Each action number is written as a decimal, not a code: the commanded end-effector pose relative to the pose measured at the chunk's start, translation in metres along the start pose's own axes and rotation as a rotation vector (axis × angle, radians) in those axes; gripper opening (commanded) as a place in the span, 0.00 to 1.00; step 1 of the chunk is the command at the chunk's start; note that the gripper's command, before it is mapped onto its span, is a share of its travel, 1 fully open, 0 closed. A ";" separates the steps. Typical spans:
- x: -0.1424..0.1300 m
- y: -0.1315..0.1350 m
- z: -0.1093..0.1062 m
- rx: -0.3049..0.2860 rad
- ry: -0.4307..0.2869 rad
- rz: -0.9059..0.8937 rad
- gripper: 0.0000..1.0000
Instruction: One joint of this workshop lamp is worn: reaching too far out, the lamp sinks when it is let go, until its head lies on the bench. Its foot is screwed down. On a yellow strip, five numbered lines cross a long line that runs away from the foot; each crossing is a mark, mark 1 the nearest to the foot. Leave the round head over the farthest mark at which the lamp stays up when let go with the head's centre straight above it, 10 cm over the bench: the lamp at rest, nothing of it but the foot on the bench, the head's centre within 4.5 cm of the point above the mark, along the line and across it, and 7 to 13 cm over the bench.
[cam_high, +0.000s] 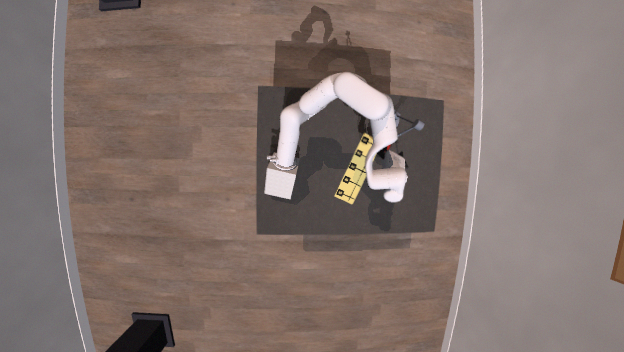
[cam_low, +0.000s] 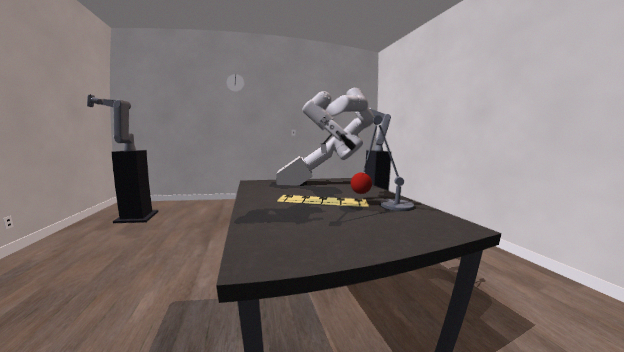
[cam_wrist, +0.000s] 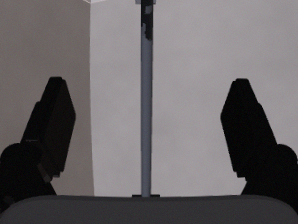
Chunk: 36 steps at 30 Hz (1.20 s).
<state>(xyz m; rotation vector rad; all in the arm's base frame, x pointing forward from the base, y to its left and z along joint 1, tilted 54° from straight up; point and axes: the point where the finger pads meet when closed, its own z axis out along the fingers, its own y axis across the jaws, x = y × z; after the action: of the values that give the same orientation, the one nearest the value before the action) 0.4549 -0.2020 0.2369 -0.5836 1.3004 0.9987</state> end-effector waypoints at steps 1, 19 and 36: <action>-0.001 -0.001 0.008 0.004 0.002 -0.003 1.00; -0.002 0.000 0.050 0.003 0.004 -0.003 1.00; -0.002 0.000 0.089 0.002 0.006 -0.002 1.00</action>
<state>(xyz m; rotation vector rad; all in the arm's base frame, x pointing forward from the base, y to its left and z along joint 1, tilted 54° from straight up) 0.4970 -0.1323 0.2558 -0.5868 1.3038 1.0002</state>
